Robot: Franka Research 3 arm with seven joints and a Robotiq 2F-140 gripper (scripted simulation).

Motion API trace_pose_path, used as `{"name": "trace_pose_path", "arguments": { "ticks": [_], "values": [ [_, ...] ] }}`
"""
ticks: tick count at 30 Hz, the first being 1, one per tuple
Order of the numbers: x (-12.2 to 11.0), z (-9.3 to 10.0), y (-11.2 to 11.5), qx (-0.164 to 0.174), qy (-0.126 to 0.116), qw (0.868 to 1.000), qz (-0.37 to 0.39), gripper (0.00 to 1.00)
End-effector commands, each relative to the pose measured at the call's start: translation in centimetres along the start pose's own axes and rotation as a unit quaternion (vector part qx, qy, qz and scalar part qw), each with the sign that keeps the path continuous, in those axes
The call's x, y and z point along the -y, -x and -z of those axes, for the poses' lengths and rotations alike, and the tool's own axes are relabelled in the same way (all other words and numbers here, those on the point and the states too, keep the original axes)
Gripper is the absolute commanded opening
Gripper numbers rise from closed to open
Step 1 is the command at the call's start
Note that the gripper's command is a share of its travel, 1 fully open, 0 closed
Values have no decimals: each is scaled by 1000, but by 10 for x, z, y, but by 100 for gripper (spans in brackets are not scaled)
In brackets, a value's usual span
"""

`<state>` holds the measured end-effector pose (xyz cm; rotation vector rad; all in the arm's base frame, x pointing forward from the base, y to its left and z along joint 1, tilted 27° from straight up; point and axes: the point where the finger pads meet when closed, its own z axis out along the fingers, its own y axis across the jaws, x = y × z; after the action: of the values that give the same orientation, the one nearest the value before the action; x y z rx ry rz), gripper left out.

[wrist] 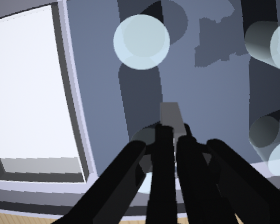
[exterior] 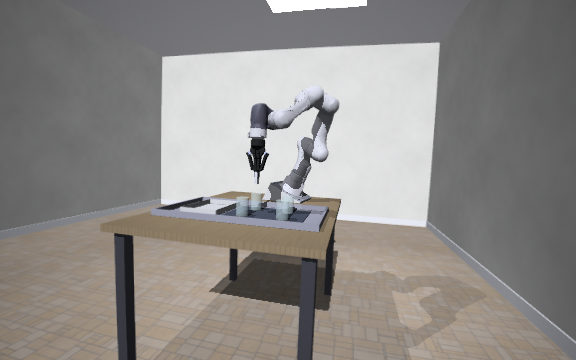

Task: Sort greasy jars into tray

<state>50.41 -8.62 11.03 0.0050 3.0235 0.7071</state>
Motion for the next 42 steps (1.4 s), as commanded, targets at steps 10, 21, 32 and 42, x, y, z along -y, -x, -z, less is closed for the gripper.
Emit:
{"name": "trace_pose_path", "arguments": {
  "ticks": [10,21,32,42],
  "values": [
    [22,-33,-3,-1,1,999,41,0],
    [22,-76,-3,-1,1,999,41,0],
    [22,-76,-3,-1,1,999,41,0],
    [22,-76,-4,-1,1,999,41,0]
  ]
}}
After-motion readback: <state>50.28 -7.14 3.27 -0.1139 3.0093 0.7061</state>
